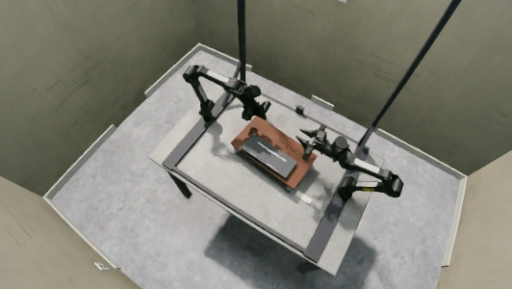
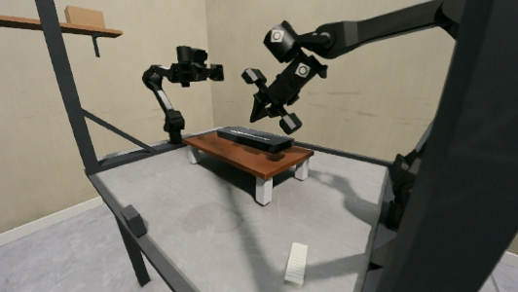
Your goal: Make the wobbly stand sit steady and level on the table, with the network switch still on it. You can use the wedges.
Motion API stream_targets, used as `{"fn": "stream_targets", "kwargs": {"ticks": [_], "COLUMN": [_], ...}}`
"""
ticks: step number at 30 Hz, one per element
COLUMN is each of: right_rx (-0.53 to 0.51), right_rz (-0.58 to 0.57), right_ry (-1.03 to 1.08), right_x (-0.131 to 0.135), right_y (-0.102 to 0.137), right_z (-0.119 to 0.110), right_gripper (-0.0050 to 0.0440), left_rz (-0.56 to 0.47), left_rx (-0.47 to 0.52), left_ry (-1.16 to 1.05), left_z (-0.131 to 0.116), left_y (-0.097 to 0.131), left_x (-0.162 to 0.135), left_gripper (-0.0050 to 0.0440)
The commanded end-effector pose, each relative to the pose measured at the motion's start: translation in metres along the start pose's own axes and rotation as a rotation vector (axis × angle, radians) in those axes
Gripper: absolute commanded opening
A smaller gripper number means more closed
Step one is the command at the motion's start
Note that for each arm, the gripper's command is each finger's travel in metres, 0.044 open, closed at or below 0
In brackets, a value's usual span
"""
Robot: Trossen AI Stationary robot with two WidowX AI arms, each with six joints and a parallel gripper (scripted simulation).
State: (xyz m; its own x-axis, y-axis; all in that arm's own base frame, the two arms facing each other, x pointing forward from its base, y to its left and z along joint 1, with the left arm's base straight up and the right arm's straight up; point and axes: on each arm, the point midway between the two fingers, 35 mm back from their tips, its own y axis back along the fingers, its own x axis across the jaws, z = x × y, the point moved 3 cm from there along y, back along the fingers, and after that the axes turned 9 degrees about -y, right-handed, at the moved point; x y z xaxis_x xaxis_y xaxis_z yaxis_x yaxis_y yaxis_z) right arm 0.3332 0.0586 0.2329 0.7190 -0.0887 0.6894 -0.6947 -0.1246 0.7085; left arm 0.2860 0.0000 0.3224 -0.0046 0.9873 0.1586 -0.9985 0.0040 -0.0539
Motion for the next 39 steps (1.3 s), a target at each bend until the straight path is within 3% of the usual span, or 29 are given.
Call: {"fn": "stream_targets", "kwargs": {"ticks": [1, 7, 18, 24, 35, 39], "right_rx": [-0.006, -0.013, -0.128, -0.157, -0.385, -0.403], "right_rz": [-0.051, -0.089, -0.290, -0.320, -0.456, -0.463], "right_ry": [-0.160, -0.222, -0.607, -0.666, -1.022, -1.041], "right_x": [0.007, 0.004, -0.015, -0.019, -0.038, -0.040], "right_y": [0.004, 0.001, -0.010, -0.012, -0.016, -0.015], "right_z": [-0.009, -0.011, -0.023, -0.025, -0.035, -0.035], "right_gripper": [-0.0050, -0.0050, -0.0050, -0.0050, -0.0050, -0.0050], "left_rz": [0.009, 0.013, 0.013, 0.013, 0.013, 0.013], "left_rx": [-0.007, -0.031, -0.031, -0.031, -0.031, -0.031], "left_ry": [0.004, 0.004, 0.003, 0.003, 0.003, 0.003], "left_z": [0.001, 0.011, 0.011, 0.011, 0.011, 0.011], "left_y": [0.000, 0.001, 0.001, 0.001, 0.001, 0.001], "left_x": [0.002, 0.004, 0.004, 0.004, 0.004, 0.004], "left_gripper": [0.0189, 0.0189, 0.0189, 0.0189, 0.0189, 0.0189]}}
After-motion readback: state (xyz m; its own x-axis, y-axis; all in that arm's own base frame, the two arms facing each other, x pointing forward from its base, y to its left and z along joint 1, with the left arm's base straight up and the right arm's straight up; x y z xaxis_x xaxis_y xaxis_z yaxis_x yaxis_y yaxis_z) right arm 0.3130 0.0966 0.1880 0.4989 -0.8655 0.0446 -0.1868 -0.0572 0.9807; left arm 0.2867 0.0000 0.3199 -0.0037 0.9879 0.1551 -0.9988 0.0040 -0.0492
